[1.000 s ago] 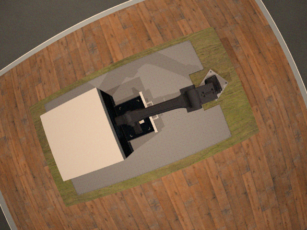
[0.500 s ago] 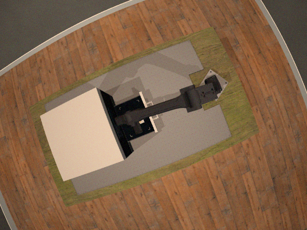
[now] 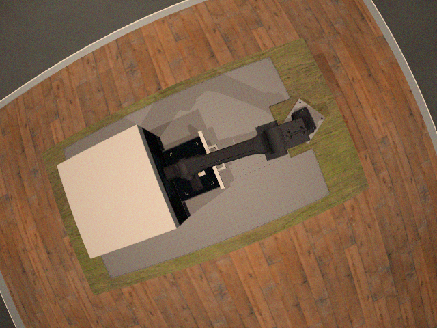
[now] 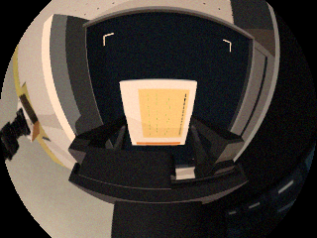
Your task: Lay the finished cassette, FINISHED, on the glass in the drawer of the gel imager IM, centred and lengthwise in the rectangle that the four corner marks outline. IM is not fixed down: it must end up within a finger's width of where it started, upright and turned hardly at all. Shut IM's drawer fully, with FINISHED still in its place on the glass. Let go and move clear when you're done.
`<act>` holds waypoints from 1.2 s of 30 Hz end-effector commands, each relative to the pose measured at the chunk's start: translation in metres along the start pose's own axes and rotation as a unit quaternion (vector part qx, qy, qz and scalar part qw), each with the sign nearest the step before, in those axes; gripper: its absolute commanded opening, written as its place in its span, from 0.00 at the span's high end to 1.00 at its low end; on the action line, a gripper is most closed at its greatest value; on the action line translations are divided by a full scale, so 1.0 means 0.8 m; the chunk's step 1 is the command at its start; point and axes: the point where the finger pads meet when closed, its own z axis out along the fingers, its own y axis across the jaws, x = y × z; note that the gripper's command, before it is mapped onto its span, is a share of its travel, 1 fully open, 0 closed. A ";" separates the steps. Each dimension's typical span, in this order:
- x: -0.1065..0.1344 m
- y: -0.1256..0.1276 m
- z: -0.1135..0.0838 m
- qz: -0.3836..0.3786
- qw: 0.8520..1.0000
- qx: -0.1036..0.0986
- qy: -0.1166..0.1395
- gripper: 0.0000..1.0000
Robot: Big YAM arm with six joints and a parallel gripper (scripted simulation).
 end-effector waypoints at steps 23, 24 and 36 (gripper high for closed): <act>-0.005 0.000 0.006 0.000 1.000 0.002 0.001 0.08; -0.005 0.000 0.006 0.000 1.000 0.002 0.001 0.08; -0.005 0.000 0.006 0.000 1.000 0.002 0.001 0.08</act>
